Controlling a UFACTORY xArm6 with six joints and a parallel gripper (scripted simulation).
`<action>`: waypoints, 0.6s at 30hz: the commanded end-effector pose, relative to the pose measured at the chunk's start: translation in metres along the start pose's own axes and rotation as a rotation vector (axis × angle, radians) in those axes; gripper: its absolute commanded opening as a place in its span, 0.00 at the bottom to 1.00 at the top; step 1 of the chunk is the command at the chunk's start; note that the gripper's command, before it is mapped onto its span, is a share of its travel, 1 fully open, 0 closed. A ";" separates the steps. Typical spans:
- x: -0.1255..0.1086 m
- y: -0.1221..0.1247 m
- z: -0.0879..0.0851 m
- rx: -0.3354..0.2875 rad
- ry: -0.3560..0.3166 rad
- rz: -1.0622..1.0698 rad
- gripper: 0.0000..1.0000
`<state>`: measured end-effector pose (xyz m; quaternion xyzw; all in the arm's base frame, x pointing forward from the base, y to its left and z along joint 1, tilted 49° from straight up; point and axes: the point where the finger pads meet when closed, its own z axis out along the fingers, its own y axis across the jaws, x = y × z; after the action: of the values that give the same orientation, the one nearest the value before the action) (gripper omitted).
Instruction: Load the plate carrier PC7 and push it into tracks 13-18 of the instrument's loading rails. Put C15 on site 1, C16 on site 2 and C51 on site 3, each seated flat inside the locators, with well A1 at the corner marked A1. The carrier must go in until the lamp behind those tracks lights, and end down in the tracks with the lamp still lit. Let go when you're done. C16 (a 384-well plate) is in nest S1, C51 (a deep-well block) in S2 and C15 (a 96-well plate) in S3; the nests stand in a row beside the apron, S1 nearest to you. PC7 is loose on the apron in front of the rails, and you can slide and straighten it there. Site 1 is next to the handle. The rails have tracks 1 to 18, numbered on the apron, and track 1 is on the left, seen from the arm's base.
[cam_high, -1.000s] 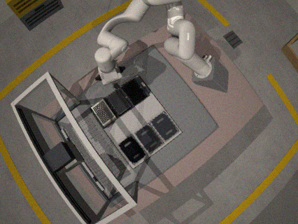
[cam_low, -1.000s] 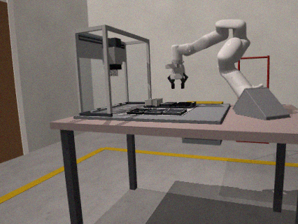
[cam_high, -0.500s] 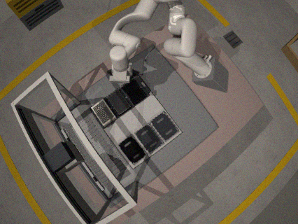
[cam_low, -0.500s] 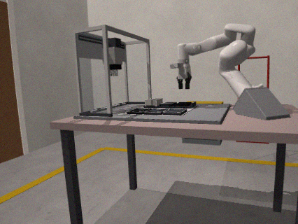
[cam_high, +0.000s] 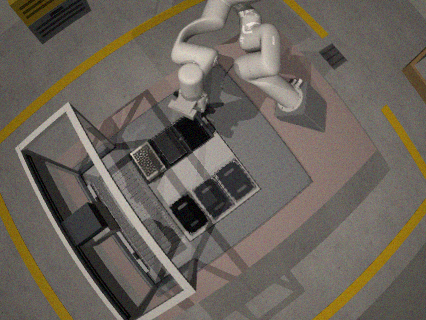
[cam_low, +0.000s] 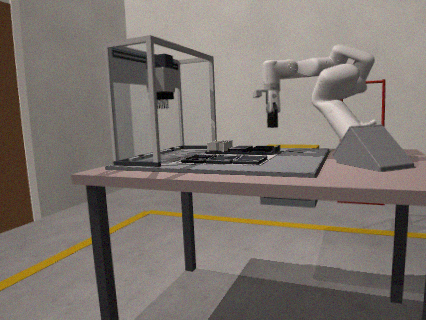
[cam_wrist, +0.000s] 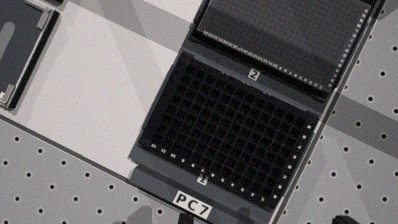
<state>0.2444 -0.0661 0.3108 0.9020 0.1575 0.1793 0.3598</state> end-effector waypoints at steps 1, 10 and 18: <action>-0.014 -0.022 -0.003 -0.035 -0.003 0.169 0.82; -0.032 -0.051 -0.002 -0.036 0.001 0.403 0.82; -0.032 -0.051 -0.002 -0.036 0.001 0.440 0.82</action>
<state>0.2079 -0.0433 0.2690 0.9105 -0.0412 0.2532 0.3242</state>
